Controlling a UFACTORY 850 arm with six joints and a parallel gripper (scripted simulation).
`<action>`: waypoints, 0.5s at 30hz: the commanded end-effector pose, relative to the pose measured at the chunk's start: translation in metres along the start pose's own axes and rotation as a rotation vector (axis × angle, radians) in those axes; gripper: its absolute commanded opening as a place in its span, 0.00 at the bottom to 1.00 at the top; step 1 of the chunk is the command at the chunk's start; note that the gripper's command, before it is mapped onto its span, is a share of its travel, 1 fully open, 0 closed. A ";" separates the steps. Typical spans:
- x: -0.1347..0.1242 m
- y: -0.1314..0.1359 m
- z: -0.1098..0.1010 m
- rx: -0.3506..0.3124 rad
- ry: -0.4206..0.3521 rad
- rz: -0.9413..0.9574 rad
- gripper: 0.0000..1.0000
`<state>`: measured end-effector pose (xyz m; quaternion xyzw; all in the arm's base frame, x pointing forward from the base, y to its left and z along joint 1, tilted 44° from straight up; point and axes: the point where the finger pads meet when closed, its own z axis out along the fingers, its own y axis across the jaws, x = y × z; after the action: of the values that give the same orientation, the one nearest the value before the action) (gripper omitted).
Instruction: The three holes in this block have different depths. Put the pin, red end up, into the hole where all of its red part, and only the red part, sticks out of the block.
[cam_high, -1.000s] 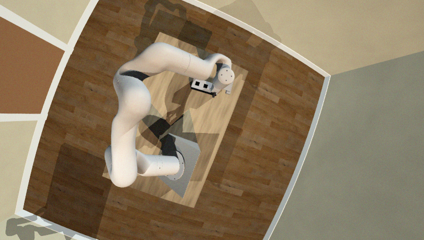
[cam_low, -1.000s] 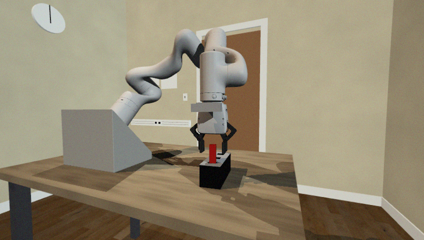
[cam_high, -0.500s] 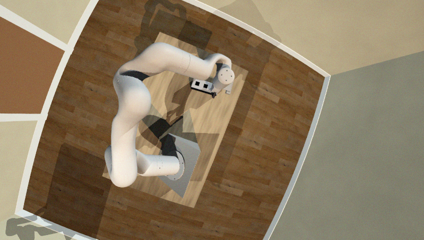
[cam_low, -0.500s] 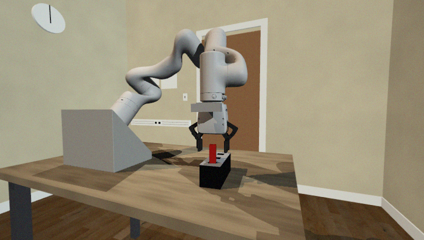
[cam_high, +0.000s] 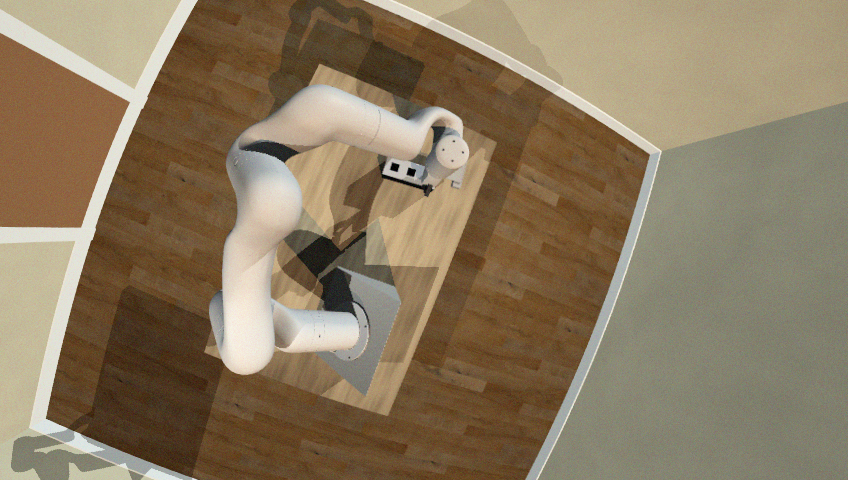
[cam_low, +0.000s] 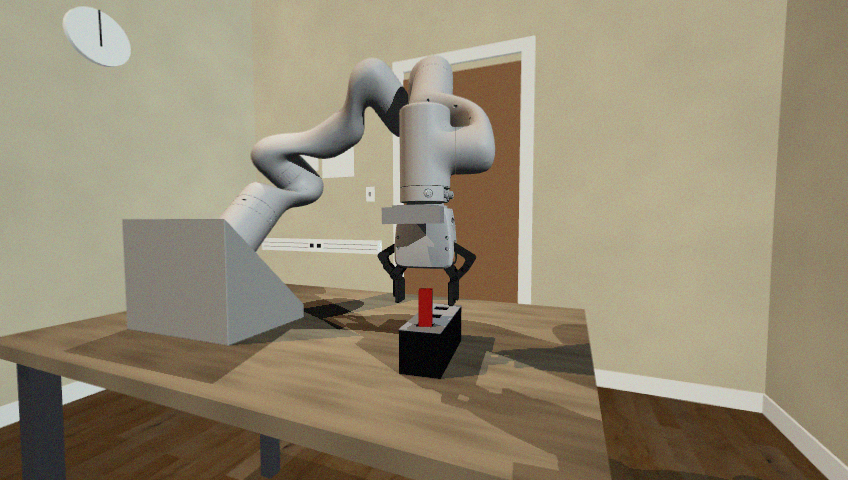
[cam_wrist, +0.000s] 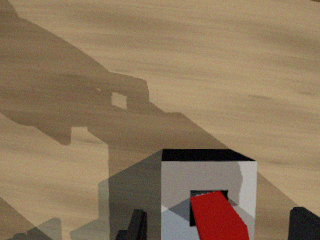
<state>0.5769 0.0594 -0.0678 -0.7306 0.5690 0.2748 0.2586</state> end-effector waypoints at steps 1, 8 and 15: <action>0.000 -0.001 -0.001 0.002 0.001 -0.001 1.00; 0.000 -0.001 -0.001 0.002 0.001 -0.001 1.00; 0.000 -0.001 -0.013 0.002 0.001 -0.001 1.00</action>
<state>0.5766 0.0566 -0.0650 -0.7305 0.5690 0.2756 0.2583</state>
